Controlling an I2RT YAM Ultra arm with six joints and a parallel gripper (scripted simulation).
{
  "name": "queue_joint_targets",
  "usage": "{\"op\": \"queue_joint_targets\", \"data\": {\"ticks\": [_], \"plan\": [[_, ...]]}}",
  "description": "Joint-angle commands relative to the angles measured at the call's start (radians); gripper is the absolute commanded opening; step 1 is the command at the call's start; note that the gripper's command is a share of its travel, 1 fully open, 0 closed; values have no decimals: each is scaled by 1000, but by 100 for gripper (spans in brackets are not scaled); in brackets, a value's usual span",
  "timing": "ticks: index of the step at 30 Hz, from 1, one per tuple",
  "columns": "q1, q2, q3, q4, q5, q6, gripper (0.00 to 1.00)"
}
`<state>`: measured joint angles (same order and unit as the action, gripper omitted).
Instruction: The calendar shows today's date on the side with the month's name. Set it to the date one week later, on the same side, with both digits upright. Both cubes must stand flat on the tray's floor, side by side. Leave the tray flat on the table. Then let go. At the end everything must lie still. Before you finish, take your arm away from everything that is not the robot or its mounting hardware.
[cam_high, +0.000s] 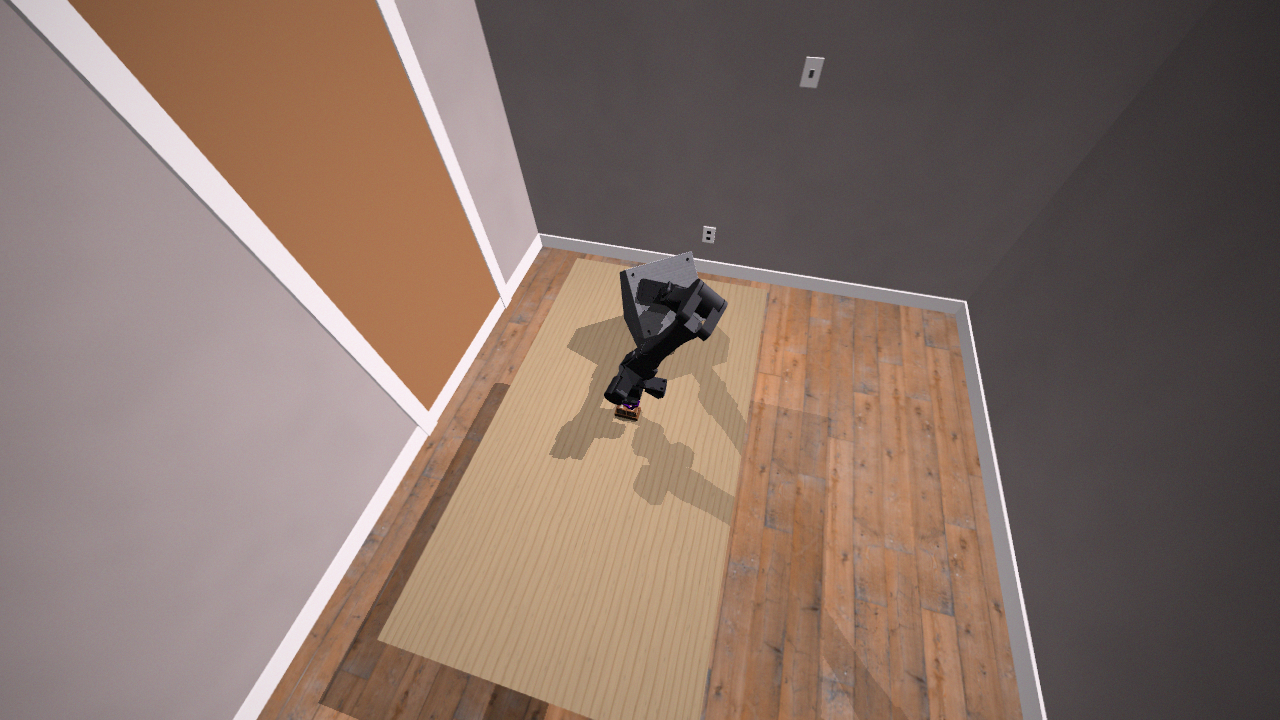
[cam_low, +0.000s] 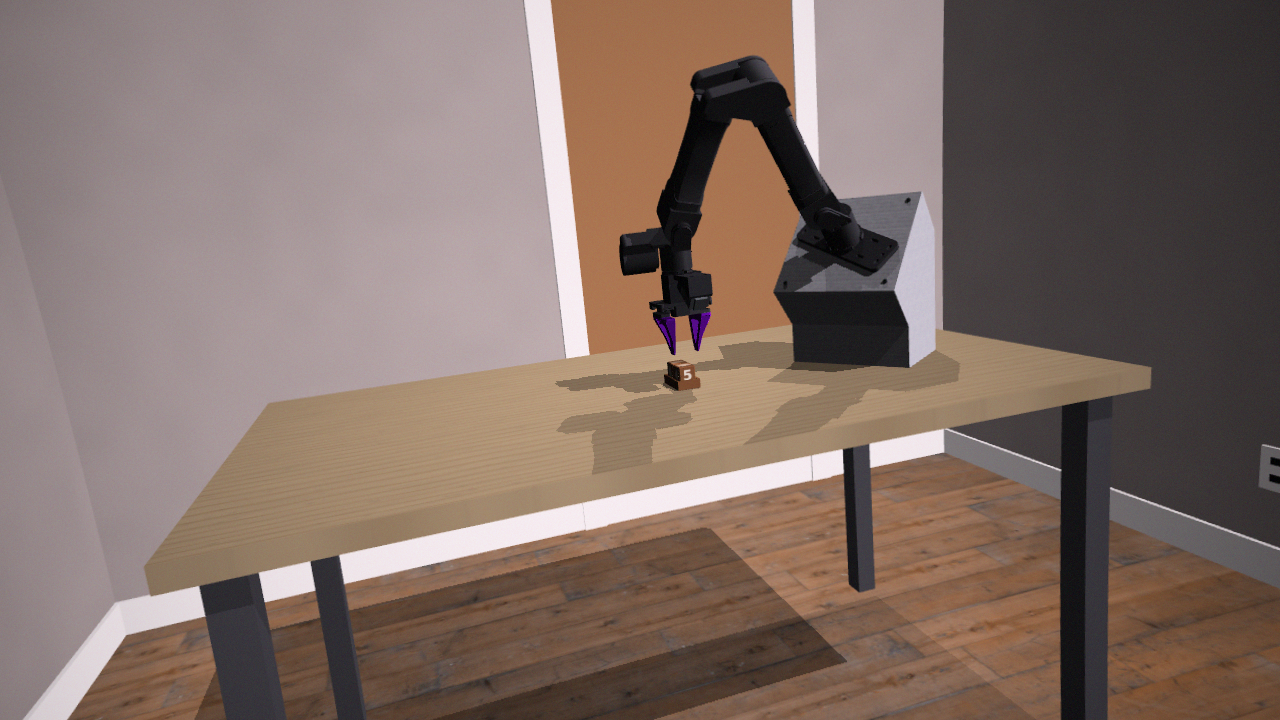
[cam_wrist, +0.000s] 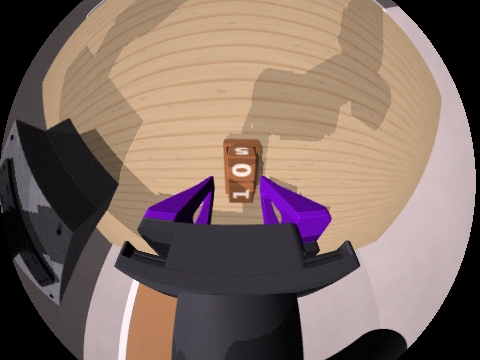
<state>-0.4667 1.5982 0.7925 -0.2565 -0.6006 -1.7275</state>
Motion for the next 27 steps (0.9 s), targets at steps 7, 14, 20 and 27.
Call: {"op": "queue_joint_targets", "data": {"ticks": [7, 14, 20, 27], "plan": [[11, 21, -1, 57, 7, 30, 47], [22, 39, -2, 83, 13, 42, 47], [25, 44, -2, 90, 14, 45, 47], [26, 45, -2, 92, 15, 46, 47]]}}
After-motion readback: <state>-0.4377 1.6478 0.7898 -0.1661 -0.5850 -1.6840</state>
